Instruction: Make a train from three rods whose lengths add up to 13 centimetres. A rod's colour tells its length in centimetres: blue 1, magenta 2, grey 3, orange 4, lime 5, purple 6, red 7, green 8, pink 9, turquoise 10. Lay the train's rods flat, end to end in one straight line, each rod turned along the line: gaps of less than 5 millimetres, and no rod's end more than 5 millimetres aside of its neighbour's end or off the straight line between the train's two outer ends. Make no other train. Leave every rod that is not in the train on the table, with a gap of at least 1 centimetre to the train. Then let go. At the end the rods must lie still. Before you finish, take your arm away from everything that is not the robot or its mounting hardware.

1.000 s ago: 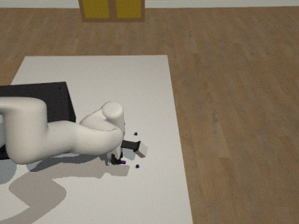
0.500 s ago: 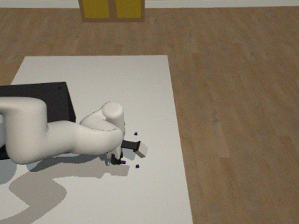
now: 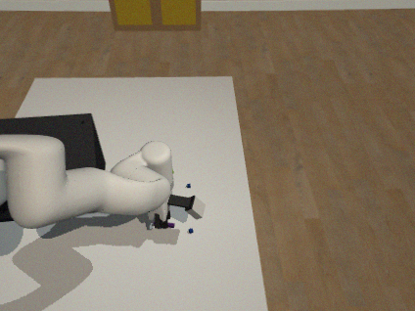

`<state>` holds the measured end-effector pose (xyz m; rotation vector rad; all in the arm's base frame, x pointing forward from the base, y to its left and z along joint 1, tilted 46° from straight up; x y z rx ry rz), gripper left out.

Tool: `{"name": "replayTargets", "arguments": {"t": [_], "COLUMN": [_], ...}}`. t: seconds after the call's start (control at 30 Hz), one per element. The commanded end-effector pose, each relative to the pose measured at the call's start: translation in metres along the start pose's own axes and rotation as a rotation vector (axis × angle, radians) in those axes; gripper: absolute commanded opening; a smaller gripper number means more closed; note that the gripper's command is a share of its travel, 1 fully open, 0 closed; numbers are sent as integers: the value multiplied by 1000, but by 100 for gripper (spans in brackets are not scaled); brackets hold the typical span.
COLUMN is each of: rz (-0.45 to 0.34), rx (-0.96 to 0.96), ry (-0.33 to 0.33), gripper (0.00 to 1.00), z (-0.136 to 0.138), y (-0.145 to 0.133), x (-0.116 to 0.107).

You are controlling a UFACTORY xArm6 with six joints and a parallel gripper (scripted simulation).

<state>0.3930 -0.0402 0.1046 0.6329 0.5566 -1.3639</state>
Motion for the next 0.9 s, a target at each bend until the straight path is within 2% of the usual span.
{"name": "replayTargets", "arguments": {"t": [0.0, 0.87], "rz": [3, 3], "rx": [1, 1], "ry": [1, 1], "gripper": [24, 24], "z": [0, 0], "y": [1, 1], "x": [-1, 13]}}
Point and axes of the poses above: the point where the finger pads meet when closed, its own x axis out along the fingers, its own z axis across the jaws, y = z × x, the point moved 6 cm from there along -x, back along the fingers, and after that the axes turned 8 degrees about -x, right-handed, at the moved point
